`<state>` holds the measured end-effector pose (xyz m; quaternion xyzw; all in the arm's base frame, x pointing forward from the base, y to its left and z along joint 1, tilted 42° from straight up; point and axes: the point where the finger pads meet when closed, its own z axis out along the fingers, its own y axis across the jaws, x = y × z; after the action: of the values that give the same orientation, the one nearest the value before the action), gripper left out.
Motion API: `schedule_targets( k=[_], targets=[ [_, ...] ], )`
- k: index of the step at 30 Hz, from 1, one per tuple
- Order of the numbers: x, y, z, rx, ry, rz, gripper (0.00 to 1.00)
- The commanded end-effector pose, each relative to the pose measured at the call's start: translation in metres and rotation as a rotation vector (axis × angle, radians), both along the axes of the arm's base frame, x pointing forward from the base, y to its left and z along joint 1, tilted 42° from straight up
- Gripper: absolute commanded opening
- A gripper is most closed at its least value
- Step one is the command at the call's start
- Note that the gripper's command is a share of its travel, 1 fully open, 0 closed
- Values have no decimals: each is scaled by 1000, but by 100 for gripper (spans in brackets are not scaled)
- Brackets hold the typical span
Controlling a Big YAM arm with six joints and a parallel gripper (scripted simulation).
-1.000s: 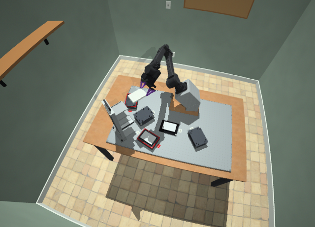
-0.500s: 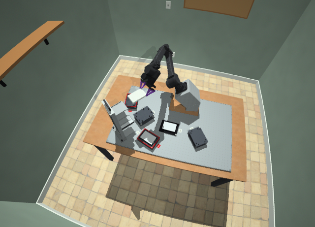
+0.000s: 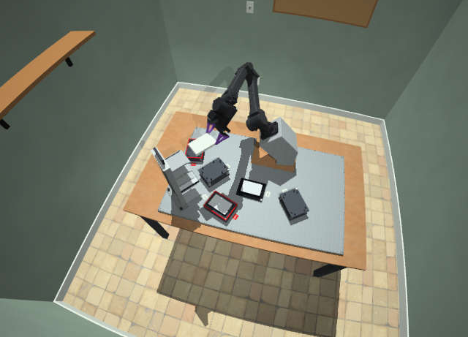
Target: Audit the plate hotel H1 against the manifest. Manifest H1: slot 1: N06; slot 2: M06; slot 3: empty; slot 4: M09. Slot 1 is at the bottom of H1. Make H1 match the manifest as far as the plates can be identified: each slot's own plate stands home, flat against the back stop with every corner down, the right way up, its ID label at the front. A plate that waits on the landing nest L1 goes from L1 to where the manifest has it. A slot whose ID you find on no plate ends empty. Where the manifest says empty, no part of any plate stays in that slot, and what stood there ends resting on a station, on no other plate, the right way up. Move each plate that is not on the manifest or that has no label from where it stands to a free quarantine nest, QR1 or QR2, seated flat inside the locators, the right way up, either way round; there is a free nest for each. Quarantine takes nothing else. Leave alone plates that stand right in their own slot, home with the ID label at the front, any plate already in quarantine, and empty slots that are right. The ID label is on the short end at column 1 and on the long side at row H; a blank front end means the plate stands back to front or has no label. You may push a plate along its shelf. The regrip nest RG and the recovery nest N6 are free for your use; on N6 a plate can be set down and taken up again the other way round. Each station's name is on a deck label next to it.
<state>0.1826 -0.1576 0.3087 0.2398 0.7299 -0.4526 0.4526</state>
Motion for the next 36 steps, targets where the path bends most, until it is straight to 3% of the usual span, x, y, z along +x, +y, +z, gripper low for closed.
schedule_targets(
  k=[1,36],
  targets=[
    [1,-4,39,-15,-64,-3,86],
    [22,-22,58,-24,-67,-2,86]
  ],
)
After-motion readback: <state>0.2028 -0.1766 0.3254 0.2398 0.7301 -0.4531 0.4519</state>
